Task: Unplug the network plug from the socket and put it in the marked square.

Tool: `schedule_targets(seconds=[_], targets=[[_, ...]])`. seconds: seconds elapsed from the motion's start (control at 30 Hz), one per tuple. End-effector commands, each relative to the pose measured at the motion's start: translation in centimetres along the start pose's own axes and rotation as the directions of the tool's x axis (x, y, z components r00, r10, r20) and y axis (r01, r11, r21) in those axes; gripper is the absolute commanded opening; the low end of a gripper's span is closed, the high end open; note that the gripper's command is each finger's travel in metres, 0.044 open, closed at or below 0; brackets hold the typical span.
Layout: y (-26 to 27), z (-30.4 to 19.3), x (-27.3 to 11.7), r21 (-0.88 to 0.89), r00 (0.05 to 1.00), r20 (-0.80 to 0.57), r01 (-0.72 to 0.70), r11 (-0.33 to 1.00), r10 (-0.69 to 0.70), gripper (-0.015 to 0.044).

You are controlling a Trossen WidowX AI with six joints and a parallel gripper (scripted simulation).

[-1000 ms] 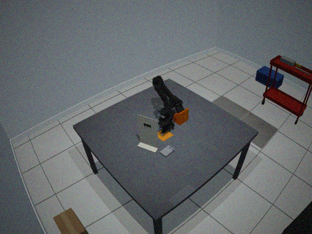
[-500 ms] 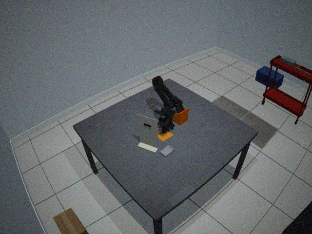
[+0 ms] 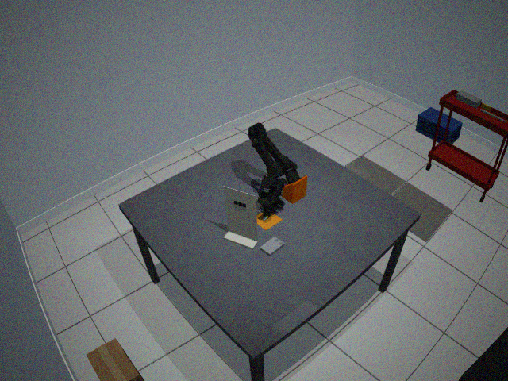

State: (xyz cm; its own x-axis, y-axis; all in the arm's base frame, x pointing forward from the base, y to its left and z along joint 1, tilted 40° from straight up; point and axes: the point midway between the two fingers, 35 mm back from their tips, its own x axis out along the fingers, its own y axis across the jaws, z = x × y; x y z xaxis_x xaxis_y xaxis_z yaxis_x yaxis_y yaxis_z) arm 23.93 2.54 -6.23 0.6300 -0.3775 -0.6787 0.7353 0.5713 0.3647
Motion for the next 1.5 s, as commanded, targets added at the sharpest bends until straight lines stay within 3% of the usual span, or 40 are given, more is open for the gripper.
schedule_targets(seconds=[0.0,1.47], targets=[[0.1,0.1,-0.3,0.007,1.0,0.004,-0.004,1.0,0.004,0.0156],[1.0,-0.5,-3.4,0.005,1.0,-0.005,0.002,1.0,-0.002,0.0156]])
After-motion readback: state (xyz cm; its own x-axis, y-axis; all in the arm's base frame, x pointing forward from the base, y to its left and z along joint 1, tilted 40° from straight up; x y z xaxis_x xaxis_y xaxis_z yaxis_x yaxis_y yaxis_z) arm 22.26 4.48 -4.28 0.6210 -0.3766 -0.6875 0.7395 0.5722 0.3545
